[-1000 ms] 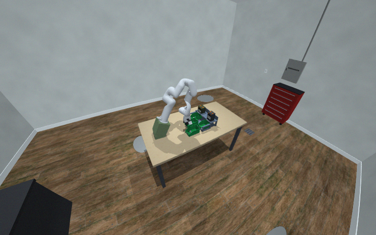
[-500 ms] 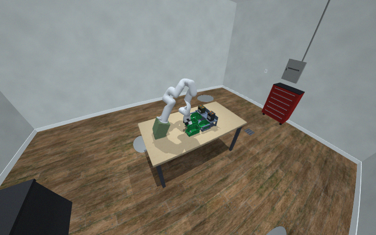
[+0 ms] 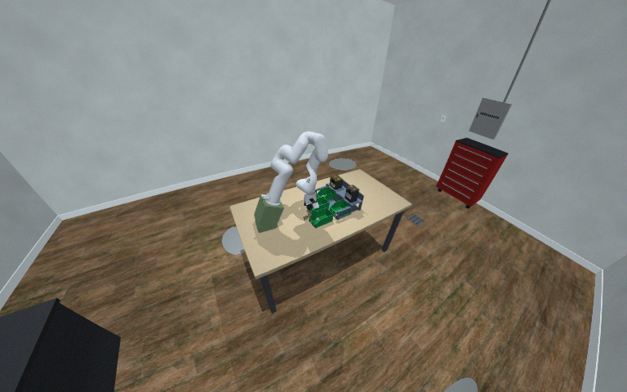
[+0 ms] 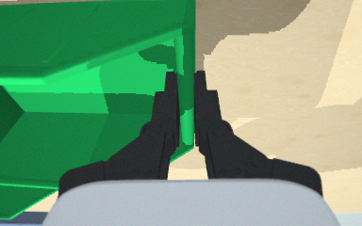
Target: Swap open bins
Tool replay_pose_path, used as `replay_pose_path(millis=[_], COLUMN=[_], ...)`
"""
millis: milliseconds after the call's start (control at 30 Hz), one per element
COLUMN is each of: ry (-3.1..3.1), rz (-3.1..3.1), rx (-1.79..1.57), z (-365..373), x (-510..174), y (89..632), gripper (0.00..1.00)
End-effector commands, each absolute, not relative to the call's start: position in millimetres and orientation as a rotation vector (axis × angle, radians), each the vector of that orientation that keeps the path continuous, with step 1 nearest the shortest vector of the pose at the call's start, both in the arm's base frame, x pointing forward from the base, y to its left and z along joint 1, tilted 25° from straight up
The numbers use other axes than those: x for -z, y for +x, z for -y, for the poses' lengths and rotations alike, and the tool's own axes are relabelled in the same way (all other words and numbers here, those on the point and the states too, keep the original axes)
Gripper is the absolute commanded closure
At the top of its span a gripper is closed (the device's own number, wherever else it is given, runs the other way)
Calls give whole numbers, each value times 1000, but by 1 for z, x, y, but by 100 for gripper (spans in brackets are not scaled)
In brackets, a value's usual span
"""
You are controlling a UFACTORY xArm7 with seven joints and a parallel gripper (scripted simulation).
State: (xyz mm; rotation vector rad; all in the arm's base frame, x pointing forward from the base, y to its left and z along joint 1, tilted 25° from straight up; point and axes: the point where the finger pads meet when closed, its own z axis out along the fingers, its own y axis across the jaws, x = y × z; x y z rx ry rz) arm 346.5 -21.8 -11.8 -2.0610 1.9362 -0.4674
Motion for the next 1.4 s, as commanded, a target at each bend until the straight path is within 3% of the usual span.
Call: replay_pose_path(millis=[0, 1367], ry=[-2060, -2060], rz=[-1936, -1936], rx=[469, 469], z=[22, 23], x=[13, 21], y=[343, 327], gripper=[100, 100])
